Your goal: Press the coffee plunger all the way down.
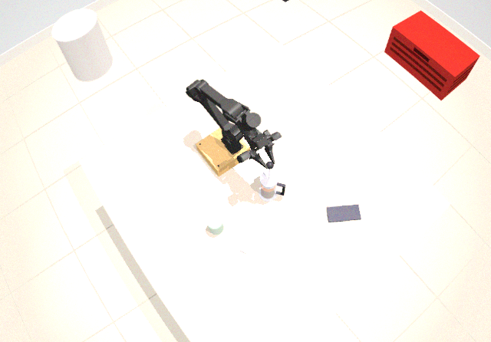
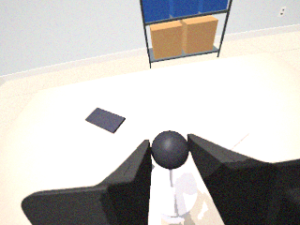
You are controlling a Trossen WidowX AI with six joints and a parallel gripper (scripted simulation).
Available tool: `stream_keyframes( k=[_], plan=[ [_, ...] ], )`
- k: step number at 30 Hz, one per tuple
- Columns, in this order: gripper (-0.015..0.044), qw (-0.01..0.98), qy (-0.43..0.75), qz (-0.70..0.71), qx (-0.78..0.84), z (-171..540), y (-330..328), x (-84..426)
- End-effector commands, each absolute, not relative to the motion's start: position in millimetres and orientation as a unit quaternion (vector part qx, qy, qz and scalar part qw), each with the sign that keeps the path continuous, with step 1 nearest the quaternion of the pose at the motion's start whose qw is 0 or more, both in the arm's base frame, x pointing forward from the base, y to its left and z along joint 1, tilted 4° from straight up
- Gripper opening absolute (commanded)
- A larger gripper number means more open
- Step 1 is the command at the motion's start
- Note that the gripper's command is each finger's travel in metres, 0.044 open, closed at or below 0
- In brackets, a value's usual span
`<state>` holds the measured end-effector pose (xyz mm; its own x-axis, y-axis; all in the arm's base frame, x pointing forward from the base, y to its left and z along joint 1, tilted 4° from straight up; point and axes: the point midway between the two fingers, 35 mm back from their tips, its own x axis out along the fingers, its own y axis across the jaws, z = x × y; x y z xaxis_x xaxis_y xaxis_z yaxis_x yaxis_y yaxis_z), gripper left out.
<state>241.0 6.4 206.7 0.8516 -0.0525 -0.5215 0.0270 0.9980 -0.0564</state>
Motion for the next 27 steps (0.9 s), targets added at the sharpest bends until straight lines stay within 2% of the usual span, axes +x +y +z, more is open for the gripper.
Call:
stream_keyframes(
  k=[1, 27],
  plan=[
    [0.0125, 0.961, 0.275, -0.02, -0.025, 197, 6, 241],
    [0.0125, 0.961, 0.275, -0.02, -0.025, 155, 4, 244]
  ],
)
